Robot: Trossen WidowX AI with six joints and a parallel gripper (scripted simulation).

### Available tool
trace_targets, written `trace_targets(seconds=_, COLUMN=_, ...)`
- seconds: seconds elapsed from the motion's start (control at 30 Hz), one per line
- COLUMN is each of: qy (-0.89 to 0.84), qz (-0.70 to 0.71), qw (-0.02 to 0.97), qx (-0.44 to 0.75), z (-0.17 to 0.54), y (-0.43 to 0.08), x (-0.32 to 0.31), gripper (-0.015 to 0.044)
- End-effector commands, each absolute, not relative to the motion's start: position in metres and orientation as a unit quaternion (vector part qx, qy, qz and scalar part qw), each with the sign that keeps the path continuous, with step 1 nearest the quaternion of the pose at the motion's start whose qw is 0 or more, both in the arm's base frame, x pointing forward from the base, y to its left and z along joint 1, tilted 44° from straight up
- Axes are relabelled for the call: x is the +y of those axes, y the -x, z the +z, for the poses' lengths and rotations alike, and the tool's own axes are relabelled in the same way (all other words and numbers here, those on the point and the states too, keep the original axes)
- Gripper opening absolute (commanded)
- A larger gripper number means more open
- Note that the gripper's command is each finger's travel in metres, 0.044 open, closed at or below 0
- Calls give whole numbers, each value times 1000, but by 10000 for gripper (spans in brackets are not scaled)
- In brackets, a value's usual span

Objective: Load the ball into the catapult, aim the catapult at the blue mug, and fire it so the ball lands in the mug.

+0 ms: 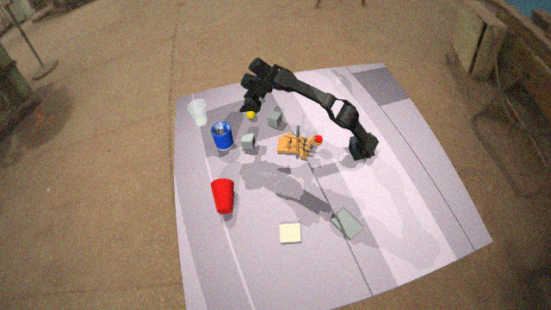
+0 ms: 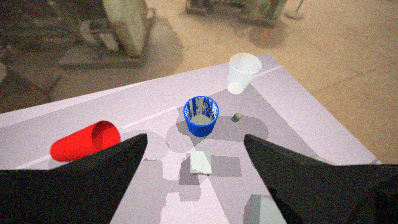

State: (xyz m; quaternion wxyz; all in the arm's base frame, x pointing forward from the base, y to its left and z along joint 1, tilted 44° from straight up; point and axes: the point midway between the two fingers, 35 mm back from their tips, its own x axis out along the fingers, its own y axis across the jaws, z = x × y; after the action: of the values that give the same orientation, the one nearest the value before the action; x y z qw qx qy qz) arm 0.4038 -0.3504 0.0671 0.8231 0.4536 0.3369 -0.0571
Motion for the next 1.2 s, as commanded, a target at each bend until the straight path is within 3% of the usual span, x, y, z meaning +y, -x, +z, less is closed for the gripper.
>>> trace_targets(seconds=0.0, qy=-456, qz=-56, qw=823, qx=335, z=67, y=-404, x=-351, gripper=414)
trace_targets(seconds=0.53, qy=-456, qz=-56, qw=823, qx=335, z=67, y=-404, x=-351, gripper=0)
trace_targets(seconds=1.17, qy=-387, qz=-46, qw=838, qx=381, z=66, y=-399, x=-326, gripper=0)
